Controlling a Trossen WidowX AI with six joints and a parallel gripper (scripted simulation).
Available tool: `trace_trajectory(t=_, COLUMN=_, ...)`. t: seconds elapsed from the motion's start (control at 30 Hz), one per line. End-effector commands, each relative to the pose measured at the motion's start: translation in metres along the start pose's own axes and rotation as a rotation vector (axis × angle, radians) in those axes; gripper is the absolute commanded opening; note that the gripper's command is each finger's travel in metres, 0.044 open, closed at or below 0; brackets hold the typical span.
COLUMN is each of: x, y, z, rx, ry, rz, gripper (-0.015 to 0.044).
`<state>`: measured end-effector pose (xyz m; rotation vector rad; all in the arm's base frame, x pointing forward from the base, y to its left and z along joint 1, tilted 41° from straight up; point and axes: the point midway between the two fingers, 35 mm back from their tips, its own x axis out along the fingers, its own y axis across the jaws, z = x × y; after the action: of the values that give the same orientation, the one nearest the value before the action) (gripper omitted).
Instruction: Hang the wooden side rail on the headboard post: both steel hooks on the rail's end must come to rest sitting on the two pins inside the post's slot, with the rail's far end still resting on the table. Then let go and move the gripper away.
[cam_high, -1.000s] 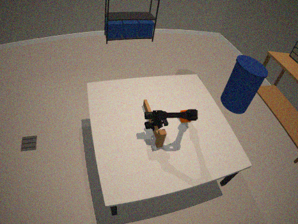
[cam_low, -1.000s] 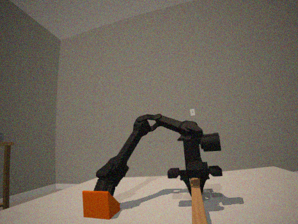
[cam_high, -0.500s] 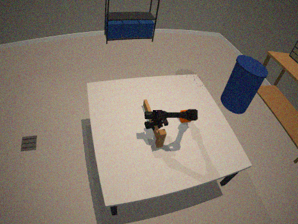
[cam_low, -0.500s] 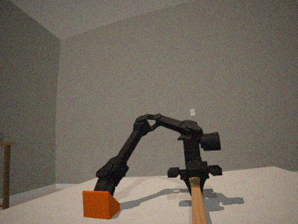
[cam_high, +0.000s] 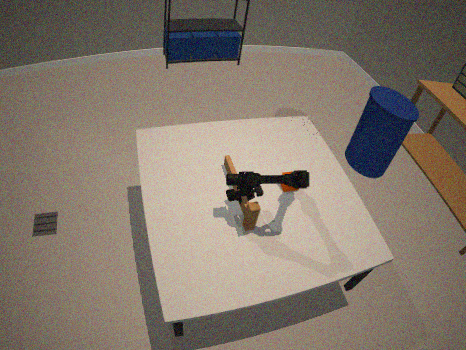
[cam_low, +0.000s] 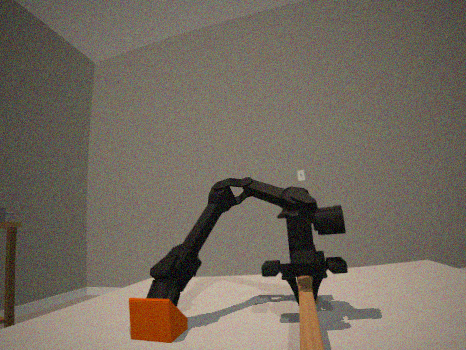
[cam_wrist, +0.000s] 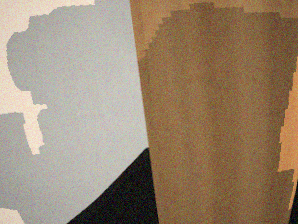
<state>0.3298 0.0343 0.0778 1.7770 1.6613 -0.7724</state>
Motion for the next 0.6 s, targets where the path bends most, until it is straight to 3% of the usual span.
trace_trajectory(t=0.0, x=-0.0079, y=0.0036, z=0.0, rx=-0.007, ry=-0.008, rz=0.022, gripper=0.0)
trace_trajectory(t=0.57, x=-0.0107, y=0.0036, z=0.0, rx=-0.007, ry=-0.008, rz=0.022, gripper=0.0)
